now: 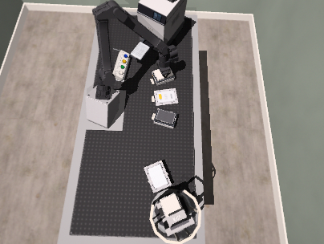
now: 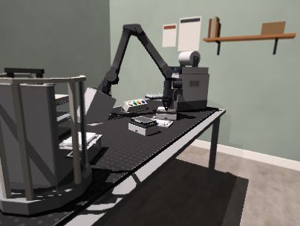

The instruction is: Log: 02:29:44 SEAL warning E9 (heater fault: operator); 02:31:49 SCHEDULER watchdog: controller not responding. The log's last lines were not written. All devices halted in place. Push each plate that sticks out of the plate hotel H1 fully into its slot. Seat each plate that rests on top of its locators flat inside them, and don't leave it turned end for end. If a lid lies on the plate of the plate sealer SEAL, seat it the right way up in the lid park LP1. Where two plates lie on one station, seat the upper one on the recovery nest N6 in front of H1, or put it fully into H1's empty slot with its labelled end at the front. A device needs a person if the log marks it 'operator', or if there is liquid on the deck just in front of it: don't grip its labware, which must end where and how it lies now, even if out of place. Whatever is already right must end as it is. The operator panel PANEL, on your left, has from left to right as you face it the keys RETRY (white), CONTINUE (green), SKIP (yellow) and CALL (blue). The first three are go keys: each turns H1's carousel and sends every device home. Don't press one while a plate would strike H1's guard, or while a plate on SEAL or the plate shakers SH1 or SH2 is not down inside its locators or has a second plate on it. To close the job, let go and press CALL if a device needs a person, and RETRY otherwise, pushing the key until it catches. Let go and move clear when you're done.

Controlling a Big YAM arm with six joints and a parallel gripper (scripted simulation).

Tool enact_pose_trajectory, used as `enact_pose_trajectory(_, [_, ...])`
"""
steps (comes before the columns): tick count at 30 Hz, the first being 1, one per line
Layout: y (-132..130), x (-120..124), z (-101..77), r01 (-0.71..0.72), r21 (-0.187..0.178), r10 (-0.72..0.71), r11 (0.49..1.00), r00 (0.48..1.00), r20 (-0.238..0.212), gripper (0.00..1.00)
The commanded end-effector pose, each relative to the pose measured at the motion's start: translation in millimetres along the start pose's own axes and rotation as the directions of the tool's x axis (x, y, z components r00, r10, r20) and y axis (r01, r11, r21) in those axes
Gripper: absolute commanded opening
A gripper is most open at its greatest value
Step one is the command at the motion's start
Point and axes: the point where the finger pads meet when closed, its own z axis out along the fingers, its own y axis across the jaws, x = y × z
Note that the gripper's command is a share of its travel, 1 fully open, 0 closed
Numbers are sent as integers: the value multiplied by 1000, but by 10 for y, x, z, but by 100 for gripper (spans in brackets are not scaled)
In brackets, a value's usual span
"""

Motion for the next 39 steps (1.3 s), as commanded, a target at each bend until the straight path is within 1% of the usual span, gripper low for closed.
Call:
enact_pose_trajectory(1, [48, -1, 73, 0, -2, 0, 1000, 1000, -7, 84])
enact_pose_trajectory(33, [54, -7, 71, 1, -2, -1, 1000, 1000, -7, 84])
enact_pose_trajectory(34, [54, -7, 71, 1, -2, -1, 1000, 1000, -7, 100])
enact_pose_trajectory(39, [58, -5, 71, 3, -4, -3, 1000, 1000, -7, 100])
